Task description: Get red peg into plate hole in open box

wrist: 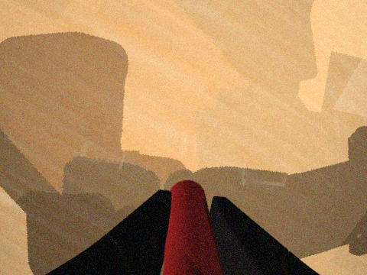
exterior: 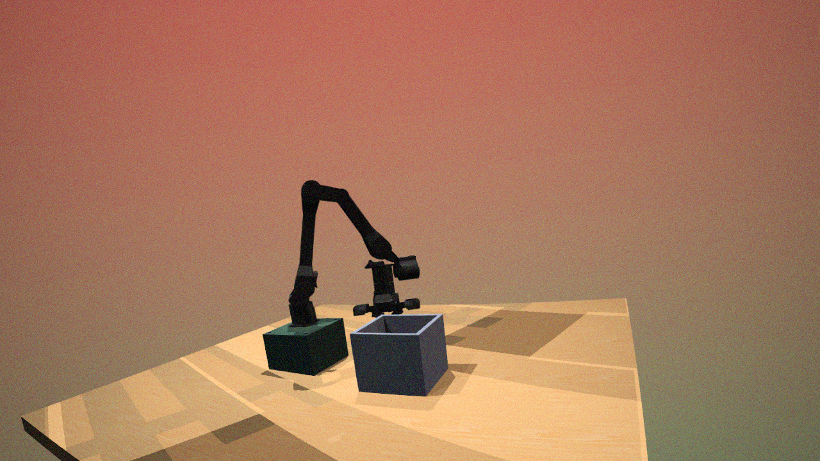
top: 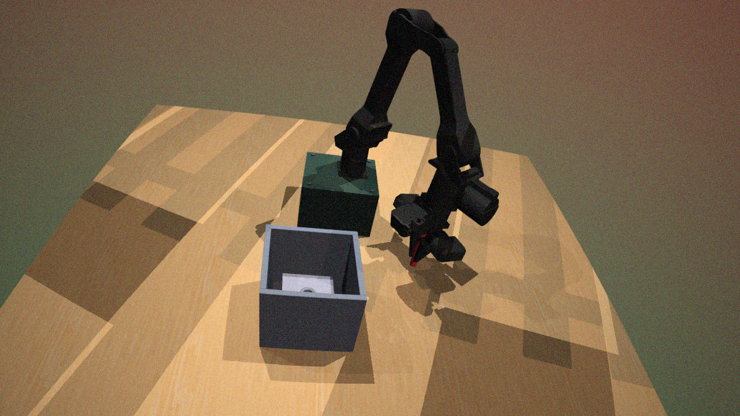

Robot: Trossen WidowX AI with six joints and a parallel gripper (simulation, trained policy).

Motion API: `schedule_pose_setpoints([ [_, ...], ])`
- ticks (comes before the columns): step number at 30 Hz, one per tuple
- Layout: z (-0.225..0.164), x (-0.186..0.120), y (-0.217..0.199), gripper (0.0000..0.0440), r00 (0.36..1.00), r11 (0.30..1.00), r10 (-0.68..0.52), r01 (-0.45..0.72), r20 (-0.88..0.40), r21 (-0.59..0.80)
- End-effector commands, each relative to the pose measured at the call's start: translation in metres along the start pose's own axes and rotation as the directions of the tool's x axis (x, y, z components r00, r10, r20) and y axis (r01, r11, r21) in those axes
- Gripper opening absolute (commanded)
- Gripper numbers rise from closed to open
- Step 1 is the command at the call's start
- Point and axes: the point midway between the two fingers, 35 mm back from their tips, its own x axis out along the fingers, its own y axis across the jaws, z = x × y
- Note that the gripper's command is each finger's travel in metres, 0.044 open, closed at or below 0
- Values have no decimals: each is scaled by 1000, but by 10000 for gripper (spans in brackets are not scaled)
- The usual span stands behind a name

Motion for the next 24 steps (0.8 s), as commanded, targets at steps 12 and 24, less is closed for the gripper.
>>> schedule_pose_setpoints([
  [12,10,-48,40,0,988,988,151,-150,-27,26],
  [24,39,-94,73,0,965,965,261,-260,-8,35],
])
